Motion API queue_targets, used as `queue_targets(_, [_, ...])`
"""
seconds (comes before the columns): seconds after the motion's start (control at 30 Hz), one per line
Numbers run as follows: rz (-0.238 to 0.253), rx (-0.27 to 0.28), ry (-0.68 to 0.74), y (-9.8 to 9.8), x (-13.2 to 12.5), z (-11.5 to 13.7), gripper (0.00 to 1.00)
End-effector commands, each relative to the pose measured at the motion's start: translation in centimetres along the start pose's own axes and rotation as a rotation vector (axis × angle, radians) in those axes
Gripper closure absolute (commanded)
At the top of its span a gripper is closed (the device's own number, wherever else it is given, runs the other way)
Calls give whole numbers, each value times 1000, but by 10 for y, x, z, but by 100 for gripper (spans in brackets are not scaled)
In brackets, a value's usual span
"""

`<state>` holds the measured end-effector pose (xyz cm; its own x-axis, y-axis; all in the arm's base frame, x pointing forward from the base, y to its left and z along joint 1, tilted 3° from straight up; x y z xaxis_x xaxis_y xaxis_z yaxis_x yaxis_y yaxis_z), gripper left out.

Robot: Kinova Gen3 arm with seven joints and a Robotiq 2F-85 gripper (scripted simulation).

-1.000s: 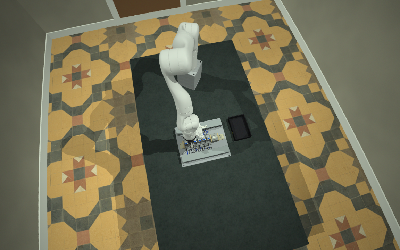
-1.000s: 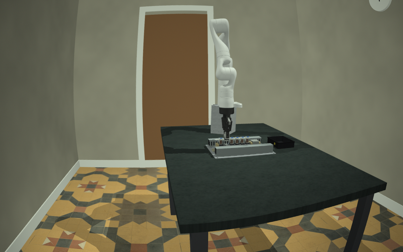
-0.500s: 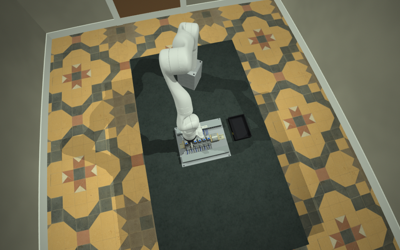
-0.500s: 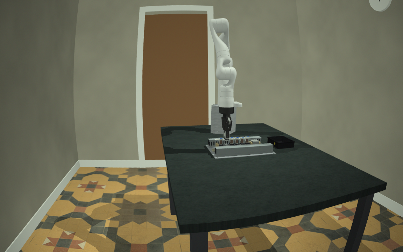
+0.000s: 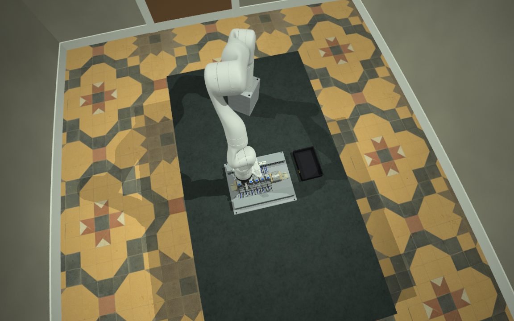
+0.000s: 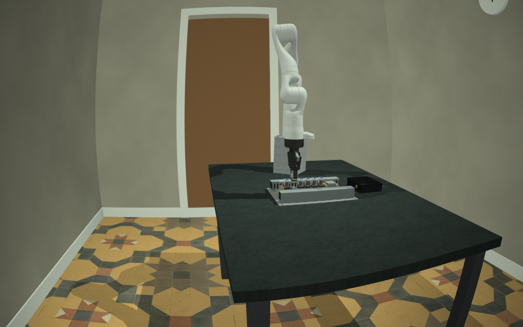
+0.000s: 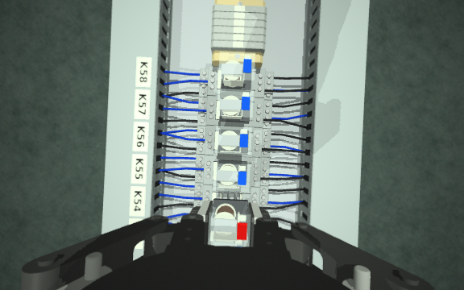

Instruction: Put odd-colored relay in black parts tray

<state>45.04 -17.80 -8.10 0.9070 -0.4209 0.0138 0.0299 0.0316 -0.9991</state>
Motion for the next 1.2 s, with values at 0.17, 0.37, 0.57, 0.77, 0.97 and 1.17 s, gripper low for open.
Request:
queue_targets(0.17, [-2,0,0,-1,1,0,100])
queue_targets(0.37, [-2,0,0,-1,1,0,100])
queue_targets(0.57, [-2,0,0,-1,1,0,100])
queue_targets(0.77, [-2,0,0,-1,1,0,100])
queue_targets(0.97, [-2,0,0,-9,1,0,100])
queue_targets(1.17, [-2,0,0,-21,1,0,100])
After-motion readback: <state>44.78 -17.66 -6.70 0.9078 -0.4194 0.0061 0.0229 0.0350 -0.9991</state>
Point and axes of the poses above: the point where the finger pads meet when closed, its own y axis out along the fingers, its own x axis across the jaws, z = x × y, the point moved 1 cm from there along -y, back along the fingers, and after that the axes turned 15 degrees about y, right-handed, at the moved point
